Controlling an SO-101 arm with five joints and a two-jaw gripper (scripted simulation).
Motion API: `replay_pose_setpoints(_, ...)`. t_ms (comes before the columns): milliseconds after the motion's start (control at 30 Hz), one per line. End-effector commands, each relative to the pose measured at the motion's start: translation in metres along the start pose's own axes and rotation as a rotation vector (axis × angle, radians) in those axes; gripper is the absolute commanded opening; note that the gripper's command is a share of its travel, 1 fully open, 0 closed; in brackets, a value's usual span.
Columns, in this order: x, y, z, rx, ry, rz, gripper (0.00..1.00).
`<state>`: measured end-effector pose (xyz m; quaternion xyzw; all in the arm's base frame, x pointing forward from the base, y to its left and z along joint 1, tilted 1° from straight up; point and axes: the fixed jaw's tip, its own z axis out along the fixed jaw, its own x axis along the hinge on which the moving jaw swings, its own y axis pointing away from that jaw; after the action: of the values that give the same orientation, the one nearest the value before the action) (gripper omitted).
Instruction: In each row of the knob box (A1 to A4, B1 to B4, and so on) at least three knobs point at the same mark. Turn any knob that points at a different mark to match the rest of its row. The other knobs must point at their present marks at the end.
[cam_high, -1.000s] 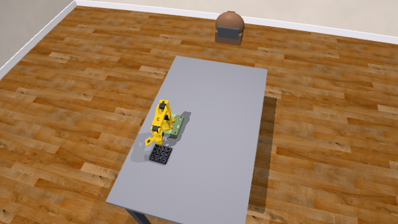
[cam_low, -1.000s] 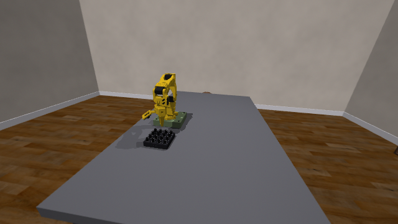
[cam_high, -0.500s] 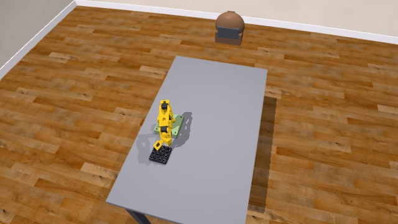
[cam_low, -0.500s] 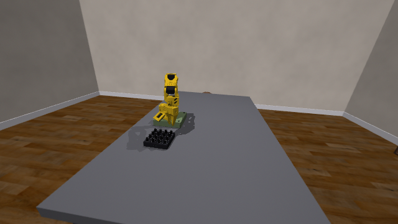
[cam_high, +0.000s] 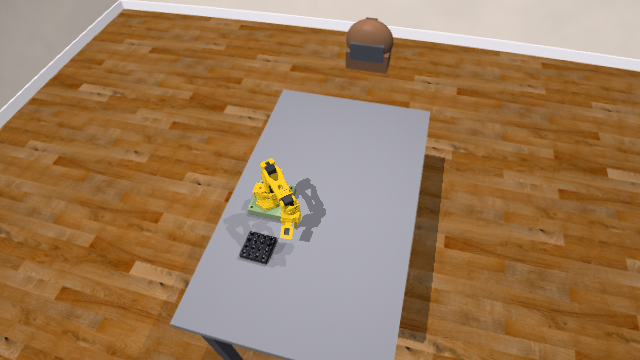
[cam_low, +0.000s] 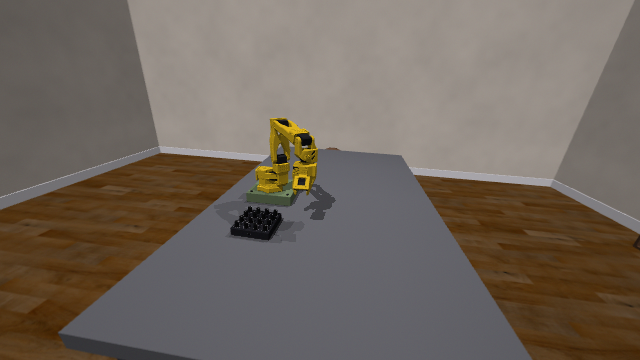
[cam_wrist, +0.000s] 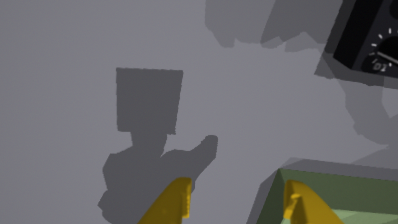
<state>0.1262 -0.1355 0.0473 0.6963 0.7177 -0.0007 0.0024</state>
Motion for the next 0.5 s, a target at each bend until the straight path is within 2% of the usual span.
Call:
replay_pose_setpoints(0,0.009,0.014,-0.002,0.006,0.009,-0.113,0.2)
replay_pose_setpoints(267,0.062,0.053,-0.008,0.003,0.007,-0.613,0.24)
replay_pose_setpoints(300,0.07,0.056,-0.009,0.003,0.007,-0.677,0.25)
replay_pose_setpoints(333,0.07,0.056,-0.009,0.003,0.007,-0.677,0.25)
replay_pose_setpoints(467,0.101,0.067,-0.013,0.001,0.006,-0.928,0.27)
